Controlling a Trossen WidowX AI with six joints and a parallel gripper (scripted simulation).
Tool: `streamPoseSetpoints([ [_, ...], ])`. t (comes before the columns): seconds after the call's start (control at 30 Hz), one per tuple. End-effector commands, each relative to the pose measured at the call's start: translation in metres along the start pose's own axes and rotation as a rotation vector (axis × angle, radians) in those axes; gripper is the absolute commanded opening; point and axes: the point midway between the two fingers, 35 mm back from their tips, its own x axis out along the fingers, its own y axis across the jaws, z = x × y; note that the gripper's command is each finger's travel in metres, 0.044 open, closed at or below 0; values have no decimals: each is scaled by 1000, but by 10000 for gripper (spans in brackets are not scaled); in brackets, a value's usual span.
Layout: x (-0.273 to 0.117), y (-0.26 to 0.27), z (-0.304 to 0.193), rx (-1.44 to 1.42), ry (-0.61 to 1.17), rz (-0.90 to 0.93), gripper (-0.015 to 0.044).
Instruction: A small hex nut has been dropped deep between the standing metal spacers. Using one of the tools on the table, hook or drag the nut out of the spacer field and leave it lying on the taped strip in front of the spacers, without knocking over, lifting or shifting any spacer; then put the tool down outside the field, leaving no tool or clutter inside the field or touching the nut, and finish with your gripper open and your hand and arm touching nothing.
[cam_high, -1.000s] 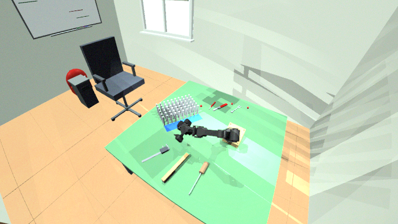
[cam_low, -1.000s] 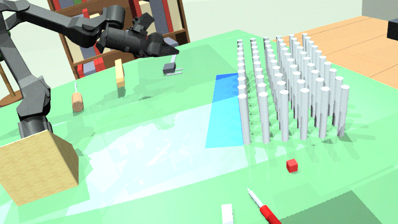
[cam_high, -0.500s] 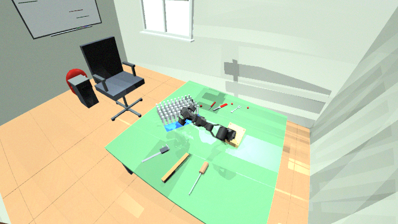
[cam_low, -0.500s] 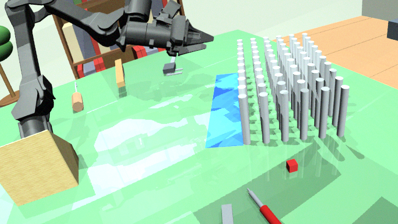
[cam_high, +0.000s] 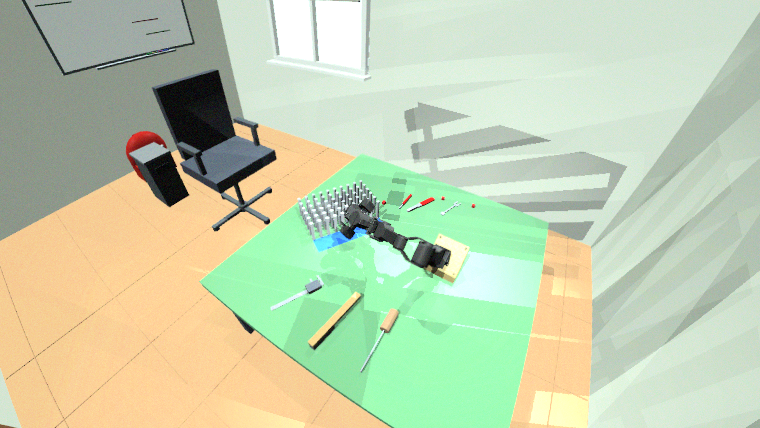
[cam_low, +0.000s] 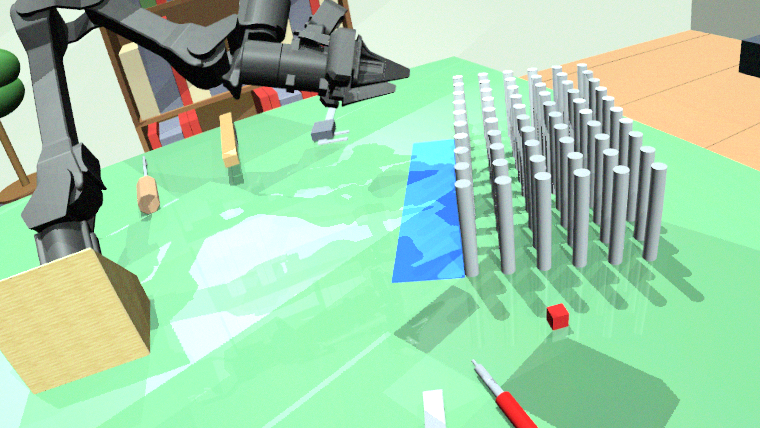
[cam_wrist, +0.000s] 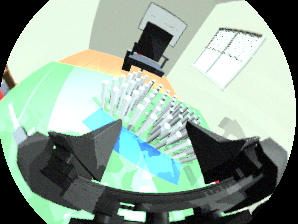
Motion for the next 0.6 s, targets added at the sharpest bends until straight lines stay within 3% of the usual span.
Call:
streamPoseSetpoints([
  [0.0,0,0,1,-6,-2,3,440],
  [0.4,-1,3,1,6,0,11,440],
  [0.57,-38,70,3,347,107,215,440],
])
